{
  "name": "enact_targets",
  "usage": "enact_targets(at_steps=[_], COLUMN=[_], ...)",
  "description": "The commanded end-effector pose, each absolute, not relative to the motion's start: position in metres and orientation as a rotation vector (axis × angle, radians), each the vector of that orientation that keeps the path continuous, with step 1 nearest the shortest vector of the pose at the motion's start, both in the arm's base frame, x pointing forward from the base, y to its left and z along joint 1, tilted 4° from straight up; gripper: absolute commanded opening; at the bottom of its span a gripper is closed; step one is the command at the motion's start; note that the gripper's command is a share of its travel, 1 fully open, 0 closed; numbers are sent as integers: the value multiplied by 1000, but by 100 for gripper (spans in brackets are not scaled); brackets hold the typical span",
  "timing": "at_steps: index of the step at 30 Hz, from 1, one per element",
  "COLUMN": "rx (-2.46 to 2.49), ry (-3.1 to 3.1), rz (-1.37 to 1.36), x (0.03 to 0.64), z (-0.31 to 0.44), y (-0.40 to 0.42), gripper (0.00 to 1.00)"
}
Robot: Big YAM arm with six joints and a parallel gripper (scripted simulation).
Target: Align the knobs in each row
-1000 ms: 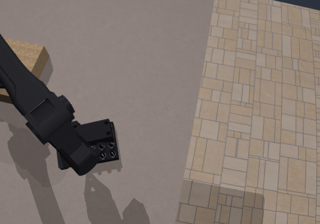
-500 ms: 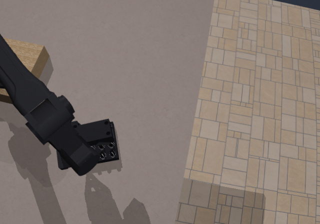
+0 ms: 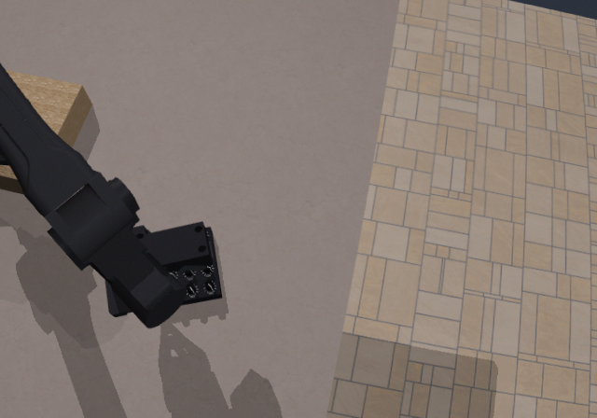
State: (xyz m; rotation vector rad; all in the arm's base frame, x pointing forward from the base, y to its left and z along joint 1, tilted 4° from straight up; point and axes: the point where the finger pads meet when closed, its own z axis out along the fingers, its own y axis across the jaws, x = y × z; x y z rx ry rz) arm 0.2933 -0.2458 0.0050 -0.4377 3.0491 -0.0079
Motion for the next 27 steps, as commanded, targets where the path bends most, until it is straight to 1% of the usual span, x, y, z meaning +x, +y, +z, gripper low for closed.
enact_targets(at_steps=[1,27], rx=[-441,-440], ry=[3000,2999], rz=[-80,-82], x=[309,313], z=[24,25], y=[-263,-267], gripper=[19,19])
